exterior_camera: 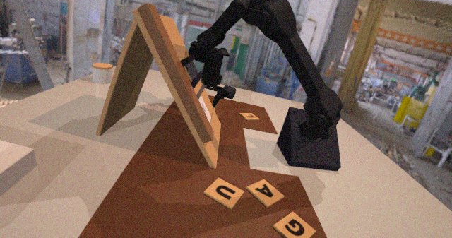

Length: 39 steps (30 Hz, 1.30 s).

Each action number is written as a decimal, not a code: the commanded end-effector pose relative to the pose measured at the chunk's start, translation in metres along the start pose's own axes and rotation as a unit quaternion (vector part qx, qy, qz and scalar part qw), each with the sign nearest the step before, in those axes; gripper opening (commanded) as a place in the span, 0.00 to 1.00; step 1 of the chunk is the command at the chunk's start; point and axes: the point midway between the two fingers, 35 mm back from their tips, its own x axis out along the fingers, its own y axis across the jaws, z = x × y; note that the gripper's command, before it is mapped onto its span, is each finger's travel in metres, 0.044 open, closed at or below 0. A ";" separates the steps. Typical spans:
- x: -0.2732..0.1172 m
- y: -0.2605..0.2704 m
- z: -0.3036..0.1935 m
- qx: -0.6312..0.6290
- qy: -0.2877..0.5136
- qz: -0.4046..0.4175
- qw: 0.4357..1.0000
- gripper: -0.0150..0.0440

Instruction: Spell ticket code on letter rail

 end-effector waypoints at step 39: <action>-0.022 0.001 -0.004 -0.002 -0.001 0.000 1.000 0.25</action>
